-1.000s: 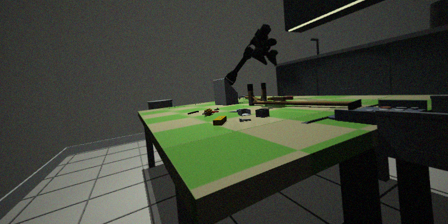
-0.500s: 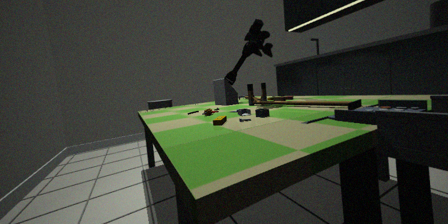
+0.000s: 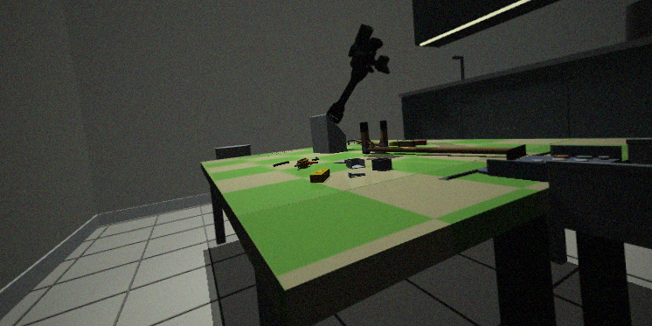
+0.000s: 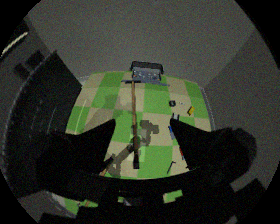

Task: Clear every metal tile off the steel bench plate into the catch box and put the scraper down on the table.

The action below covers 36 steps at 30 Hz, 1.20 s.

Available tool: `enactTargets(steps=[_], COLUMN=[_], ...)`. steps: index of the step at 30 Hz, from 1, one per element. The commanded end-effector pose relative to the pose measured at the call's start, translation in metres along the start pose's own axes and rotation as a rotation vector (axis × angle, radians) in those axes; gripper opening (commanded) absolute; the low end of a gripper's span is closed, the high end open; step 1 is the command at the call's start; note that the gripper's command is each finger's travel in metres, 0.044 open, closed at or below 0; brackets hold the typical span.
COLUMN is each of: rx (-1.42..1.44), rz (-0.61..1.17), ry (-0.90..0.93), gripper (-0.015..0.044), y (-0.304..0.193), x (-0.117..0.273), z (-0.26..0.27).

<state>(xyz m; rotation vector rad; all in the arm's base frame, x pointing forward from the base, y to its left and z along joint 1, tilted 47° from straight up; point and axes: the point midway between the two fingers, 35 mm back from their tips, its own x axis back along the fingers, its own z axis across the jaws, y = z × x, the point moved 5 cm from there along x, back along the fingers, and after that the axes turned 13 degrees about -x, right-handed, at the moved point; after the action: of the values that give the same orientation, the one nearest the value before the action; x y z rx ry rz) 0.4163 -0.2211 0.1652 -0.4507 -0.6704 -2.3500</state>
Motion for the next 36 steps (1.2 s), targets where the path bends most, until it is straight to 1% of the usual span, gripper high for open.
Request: enactTargets(steps=[1,18,36], rx=[-0.007,-0.039,-0.064], rz=[-0.026,-0.165,-0.307], ry=[0.007,0.012,0.015], gripper=[0.0440,0.0440,0.0440], y=[-0.003,-0.019,-0.047], x=[0.012,0.067,0.117], z=[0.002,-0.001,-0.003])
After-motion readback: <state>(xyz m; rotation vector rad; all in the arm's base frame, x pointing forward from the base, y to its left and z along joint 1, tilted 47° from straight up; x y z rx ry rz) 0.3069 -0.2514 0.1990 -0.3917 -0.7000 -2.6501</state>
